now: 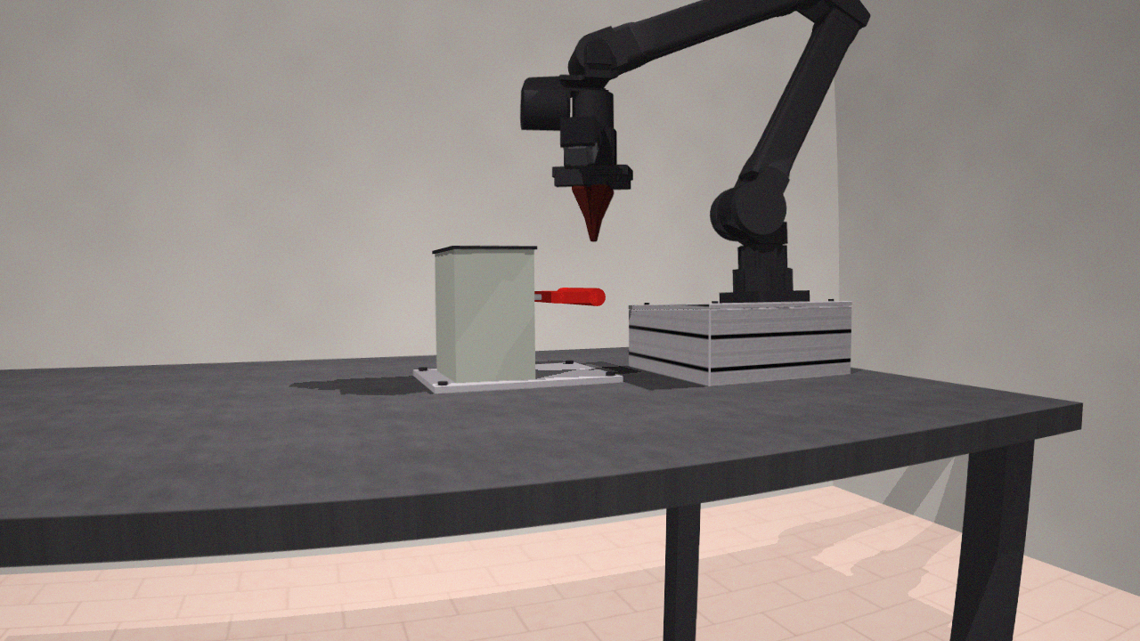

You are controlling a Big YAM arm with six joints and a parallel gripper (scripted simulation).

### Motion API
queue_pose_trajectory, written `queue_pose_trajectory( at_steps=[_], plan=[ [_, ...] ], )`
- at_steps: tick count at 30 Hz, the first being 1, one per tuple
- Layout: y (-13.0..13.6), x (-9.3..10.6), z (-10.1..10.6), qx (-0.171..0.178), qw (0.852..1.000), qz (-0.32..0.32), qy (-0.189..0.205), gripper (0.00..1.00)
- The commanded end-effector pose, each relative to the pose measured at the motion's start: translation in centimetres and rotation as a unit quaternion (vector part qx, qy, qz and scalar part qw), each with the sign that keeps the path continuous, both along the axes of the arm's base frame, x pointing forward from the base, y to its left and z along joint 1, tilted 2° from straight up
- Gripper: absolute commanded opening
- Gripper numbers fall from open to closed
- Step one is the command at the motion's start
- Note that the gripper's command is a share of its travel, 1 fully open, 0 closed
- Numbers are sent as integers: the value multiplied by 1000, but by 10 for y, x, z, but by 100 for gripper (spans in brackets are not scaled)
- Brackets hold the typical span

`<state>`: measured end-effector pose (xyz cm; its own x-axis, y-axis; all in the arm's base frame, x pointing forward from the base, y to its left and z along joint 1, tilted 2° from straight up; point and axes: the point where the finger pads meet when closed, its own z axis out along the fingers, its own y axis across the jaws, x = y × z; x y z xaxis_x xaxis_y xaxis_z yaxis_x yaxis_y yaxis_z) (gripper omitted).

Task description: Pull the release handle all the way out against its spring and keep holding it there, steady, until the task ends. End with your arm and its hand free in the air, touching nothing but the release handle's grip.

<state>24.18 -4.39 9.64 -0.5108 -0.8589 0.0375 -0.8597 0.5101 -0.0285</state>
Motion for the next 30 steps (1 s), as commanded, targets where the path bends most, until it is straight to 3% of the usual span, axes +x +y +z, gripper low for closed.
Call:
queue_pose_trajectory(
  at_steps=[1,6,14,30],
  plan=[
    [-1,25,15,-1,995,95,-18,0],
    [0,28,14,-2,990,141,-16,0],
    [1,36,14,-5,965,261,-10,0],
    [1,37,13,-5,960,279,-9,0]
  ],
)
